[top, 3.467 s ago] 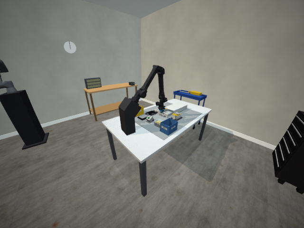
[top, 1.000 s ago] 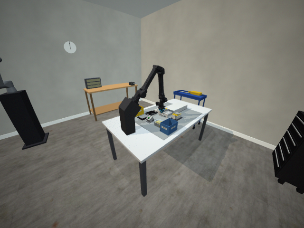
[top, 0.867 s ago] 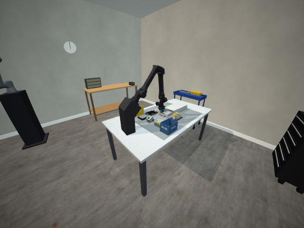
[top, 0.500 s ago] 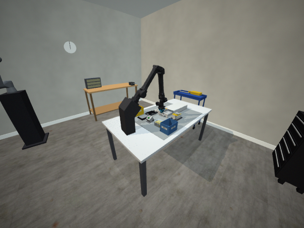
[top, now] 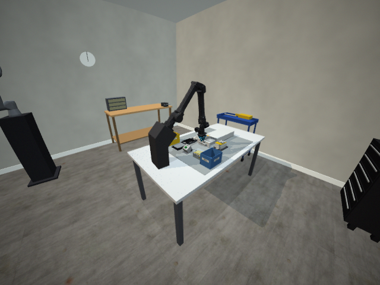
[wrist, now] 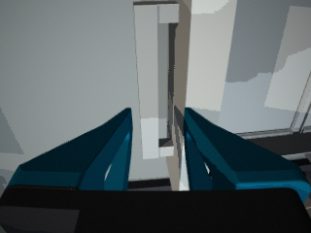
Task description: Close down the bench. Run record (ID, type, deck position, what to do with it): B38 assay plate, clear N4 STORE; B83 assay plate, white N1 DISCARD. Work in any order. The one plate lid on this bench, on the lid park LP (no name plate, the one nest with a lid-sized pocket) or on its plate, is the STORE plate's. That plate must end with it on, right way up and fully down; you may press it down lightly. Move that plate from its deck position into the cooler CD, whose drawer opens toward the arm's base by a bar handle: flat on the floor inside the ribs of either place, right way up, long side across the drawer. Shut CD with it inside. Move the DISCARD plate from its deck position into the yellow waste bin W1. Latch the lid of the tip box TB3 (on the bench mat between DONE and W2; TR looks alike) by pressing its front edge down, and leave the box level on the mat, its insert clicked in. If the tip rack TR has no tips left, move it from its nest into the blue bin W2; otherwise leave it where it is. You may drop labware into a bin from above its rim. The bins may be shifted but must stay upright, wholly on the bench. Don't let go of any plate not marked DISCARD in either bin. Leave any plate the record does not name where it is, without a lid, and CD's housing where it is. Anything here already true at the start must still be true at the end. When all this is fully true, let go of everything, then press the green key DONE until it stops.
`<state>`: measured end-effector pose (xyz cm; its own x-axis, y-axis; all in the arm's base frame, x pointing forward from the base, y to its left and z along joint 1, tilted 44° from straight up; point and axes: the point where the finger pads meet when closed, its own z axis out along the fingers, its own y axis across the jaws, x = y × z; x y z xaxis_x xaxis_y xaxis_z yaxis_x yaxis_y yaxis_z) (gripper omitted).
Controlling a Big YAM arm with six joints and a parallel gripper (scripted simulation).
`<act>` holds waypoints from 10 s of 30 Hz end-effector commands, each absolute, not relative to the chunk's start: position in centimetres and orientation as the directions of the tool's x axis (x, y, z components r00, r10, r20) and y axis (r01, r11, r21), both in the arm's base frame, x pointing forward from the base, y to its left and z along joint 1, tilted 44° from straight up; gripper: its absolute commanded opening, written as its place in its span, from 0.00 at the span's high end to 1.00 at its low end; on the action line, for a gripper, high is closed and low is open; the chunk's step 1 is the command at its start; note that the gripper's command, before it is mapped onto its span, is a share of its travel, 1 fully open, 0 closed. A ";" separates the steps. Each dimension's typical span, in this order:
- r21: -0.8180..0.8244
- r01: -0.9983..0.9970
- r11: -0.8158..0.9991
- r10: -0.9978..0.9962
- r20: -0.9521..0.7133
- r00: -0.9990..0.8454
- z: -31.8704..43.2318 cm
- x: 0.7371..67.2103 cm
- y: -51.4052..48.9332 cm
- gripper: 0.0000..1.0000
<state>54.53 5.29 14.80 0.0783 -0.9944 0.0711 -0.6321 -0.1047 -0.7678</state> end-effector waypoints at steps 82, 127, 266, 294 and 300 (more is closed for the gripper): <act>-0.668 -0.735 -0.114 -0.993 0.081 0.081 8.0 53.2 4.2 0.70; -0.669 -0.736 -0.104 -0.995 0.076 0.071 9.5 51.9 4.1 0.70; -0.083 -0.099 0.992 -0.128 -0.689 -0.713 6.2 35.1 16.7 0.00; -0.081 -0.095 0.992 -0.125 -0.694 -0.709 3.9 32.4 19.7 0.00; -0.085 -0.091 0.992 -0.125 -0.693 -0.710 3.1 33.5 19.5 0.00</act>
<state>32.76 19.39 3.45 -0.7103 -0.1225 -0.6931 -0.0915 0.9925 -0.0817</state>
